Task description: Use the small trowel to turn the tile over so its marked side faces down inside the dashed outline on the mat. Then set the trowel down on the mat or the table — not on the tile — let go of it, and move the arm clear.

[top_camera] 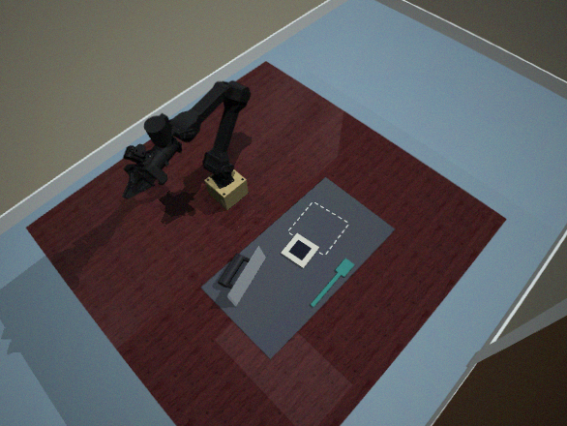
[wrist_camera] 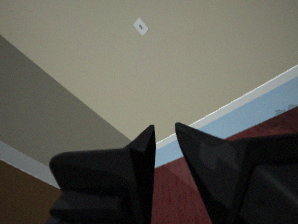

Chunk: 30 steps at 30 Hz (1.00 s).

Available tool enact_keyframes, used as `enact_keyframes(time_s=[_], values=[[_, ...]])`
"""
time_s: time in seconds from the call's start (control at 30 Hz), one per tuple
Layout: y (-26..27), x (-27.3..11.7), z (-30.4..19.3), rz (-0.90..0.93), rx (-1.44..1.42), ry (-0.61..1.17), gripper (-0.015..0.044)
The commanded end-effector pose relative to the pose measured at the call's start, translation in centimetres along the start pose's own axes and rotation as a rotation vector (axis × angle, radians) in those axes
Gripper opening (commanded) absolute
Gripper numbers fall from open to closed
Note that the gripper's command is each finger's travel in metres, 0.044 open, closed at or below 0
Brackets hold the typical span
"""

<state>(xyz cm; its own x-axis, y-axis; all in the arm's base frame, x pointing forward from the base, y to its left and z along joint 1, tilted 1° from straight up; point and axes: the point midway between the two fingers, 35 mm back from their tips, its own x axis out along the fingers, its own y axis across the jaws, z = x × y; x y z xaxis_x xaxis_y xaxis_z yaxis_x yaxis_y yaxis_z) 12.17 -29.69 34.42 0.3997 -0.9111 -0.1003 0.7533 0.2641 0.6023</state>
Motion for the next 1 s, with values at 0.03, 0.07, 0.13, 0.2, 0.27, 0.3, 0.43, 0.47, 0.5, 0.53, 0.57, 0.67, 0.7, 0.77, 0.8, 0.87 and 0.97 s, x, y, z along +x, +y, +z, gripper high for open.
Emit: enact_keyframes(time_s=[0.03, 0.07, 0.13, 0.2, 0.27, 0.3, 0.43, 0.47, 0.5, 0.53, 0.57, 0.67, 0.7, 0.77, 0.8, 0.87, 0.97], values=[[0.5, 1.9, -2.2, -0.033, 0.103, 0.114, 0.01], [0.6, 2.3, -2.7, -0.041, 0.125, 0.139, 0.01], [0.9, 3.1, -3.7, -0.058, 0.167, 0.188, 0.01], [1.2, 3.8, -4.9, -0.078, 0.207, 0.237, 0.01], [1.6, 4.5, -6.1, -0.101, 0.246, 0.289, 0.01], [1.8, 4.8, -6.8, -0.114, 0.264, 0.314, 0.01], [2.6, 6.0, -9.5, -0.171, 0.334, 0.411, 0.01], [2.8, 6.3, -10.2, -0.187, 0.35, 0.435, 0.01], [3.0, 6.5, -10.9, -0.203, 0.365, 0.458, 0.01], [3.2, 6.7, -11.6, -0.22, 0.38, 0.481, 0.01], [3.3, 6.9, -12.4, -0.238, 0.395, 0.503, 0.01], [3.9, 7.4, -14.6, -0.295, 0.434, 0.566, 0.01], [4.1, 7.5, -15.4, -0.315, 0.447, 0.586, 0.01], [4.4, 7.7, -16.8, -0.358, 0.475, 0.622, 0.01], [4.5, 7.8, -17.5, -0.381, 0.488, 0.639, 0.01], [4.8, 7.9, -18.9, -0.428, 0.516, 0.671, 0.01], [5.1, 8.0, -21.1, -0.504, 0.555, 0.714, 0.01]])
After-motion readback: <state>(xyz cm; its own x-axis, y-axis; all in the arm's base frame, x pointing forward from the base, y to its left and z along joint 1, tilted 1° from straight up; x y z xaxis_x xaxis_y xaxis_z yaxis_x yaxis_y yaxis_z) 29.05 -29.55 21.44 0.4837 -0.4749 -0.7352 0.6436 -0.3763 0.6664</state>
